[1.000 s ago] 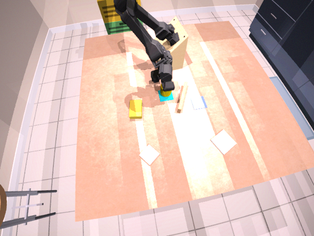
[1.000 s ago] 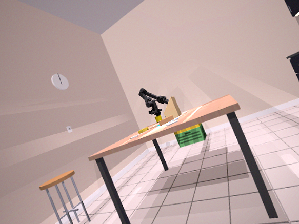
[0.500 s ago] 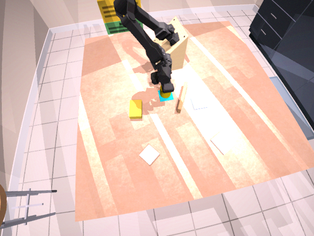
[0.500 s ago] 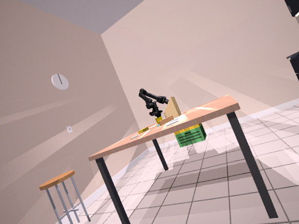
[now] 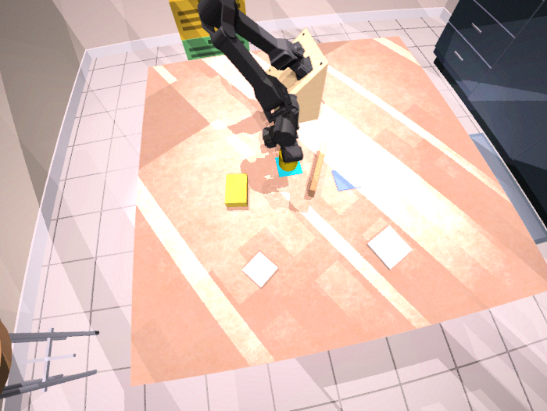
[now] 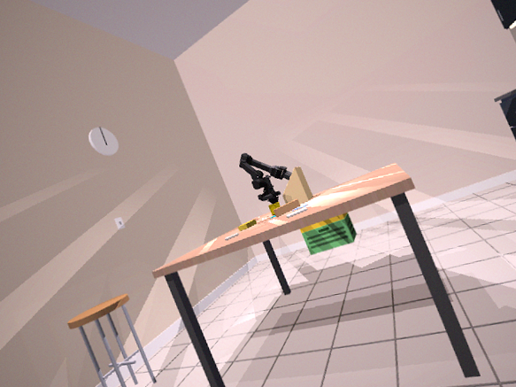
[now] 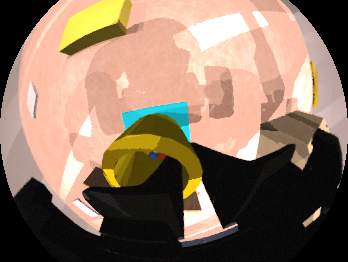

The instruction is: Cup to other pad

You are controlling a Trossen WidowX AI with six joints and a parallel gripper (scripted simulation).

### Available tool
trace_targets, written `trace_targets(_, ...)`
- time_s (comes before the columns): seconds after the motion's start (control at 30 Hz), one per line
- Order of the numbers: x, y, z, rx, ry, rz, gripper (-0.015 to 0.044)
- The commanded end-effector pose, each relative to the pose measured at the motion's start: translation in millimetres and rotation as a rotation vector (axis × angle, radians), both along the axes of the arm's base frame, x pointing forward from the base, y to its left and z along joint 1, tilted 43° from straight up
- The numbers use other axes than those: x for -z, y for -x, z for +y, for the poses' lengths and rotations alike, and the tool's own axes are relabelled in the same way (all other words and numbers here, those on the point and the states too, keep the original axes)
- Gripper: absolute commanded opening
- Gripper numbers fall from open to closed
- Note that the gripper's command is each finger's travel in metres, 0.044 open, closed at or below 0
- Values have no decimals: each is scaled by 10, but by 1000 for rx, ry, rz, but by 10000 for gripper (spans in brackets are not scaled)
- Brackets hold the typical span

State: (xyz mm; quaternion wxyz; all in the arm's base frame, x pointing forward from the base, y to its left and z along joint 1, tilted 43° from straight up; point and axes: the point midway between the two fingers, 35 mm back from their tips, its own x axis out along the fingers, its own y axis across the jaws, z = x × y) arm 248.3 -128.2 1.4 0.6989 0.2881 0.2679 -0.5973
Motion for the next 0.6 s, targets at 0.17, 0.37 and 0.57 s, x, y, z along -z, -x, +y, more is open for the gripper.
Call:
trace_targets(0.17, -4, -2, 0, 2, 0, -2, 105)
trace_targets(0.37, -5, -2, 2, 2, 0, -2, 146)
trace_targets(0.57, -37, -1, 36, 1, -2, -1, 146)
